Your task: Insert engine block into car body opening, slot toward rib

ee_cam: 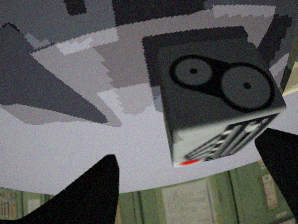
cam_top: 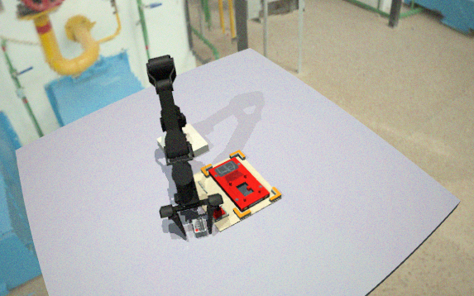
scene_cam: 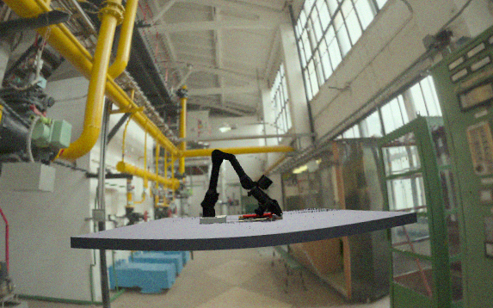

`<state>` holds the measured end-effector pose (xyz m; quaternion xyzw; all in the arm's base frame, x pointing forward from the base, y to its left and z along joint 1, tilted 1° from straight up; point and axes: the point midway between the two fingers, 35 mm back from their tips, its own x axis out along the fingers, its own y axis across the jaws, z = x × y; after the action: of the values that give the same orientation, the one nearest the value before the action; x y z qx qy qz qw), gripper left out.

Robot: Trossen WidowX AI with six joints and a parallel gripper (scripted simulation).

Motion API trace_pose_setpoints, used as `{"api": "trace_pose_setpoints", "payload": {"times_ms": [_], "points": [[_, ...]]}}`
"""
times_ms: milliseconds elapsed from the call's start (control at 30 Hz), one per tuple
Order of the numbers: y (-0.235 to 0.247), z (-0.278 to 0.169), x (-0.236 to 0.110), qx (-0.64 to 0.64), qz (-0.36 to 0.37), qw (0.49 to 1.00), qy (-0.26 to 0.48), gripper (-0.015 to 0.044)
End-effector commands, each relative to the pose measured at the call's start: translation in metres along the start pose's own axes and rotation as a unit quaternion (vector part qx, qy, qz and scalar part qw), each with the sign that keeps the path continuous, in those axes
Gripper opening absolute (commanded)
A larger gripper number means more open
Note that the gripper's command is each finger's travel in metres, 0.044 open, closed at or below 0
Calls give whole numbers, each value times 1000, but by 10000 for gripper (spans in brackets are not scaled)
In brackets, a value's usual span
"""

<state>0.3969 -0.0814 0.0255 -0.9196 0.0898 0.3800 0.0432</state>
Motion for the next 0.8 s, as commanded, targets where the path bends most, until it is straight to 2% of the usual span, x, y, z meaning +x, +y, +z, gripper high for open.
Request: {"api": "trace_pose_setpoints", "payload": {"times_ms": [0,200,533,767], "points": [[-3,1,2,-2,-2,1000,-2,440],[6,0,-3,4,5,1000,-1,440],[5,2,-43,4,5,1000,-2,440],[6,-2,-41,4,7,1000,3,440]]}}
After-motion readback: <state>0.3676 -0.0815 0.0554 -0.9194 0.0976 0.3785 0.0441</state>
